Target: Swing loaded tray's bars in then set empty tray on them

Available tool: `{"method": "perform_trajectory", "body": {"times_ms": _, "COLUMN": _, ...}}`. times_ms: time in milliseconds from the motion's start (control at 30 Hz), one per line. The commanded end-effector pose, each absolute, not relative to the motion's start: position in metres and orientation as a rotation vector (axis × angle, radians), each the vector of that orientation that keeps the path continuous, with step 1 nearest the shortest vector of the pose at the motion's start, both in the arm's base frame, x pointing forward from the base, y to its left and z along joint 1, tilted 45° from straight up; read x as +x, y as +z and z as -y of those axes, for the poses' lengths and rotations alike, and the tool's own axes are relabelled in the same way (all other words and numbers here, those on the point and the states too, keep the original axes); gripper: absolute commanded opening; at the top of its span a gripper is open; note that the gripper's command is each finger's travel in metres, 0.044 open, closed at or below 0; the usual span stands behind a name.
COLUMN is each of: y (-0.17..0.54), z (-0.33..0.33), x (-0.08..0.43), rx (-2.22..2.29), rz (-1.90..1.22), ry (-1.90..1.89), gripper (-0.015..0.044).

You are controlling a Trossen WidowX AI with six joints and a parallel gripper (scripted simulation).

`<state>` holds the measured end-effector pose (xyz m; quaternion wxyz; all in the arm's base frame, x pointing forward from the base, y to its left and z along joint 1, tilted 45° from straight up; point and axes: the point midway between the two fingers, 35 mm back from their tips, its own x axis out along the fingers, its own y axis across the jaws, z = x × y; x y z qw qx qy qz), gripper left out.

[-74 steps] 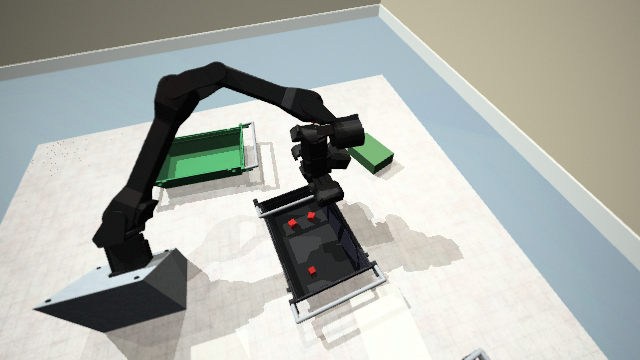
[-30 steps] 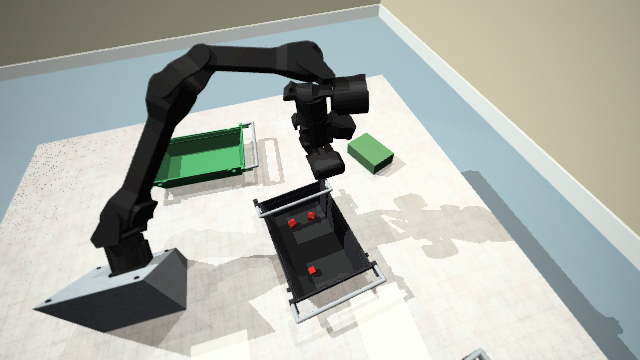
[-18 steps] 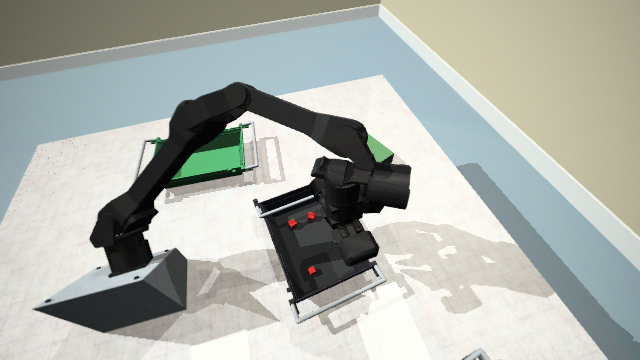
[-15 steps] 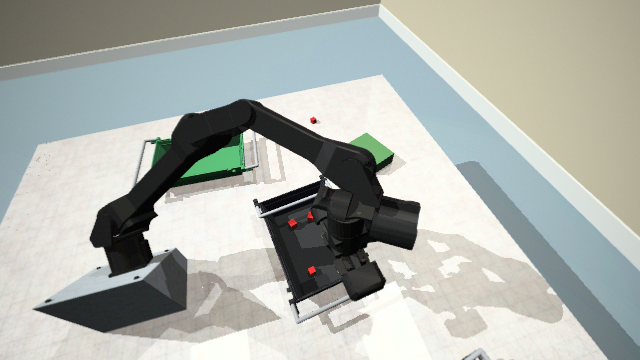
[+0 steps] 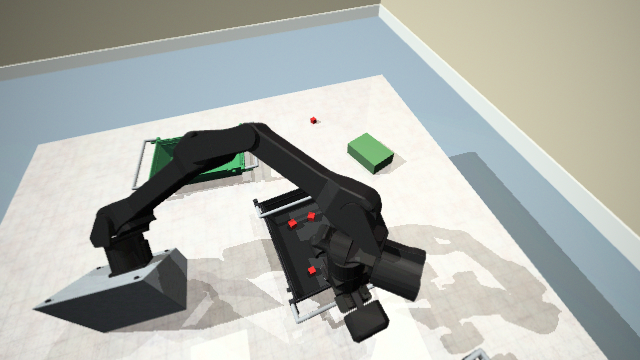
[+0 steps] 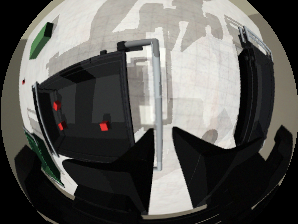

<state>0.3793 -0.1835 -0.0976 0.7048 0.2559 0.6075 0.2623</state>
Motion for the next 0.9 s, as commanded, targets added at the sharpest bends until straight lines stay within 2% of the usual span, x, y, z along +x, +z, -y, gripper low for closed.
{"method": "perform_trajectory", "body": {"times_ms": 0, "y": -0.108, "z": 0.174, "x": 0.38, "rx": 0.573, "rz": -1.356, "ry": 0.589, "gripper": 0.0086}}
{"method": "perform_trajectory", "body": {"times_ms": 400, "y": -0.14, "z": 0.142, "x": 0.385, "rx": 0.575, "rz": -1.355, "ry": 0.591, "gripper": 0.0086}}
{"method": "perform_trajectory", "body": {"times_ms": 867, "y": -0.11, "z": 0.149, "x": 0.381, "rx": 0.575, "rz": -1.356, "ry": 0.59, "gripper": 0.0086}}
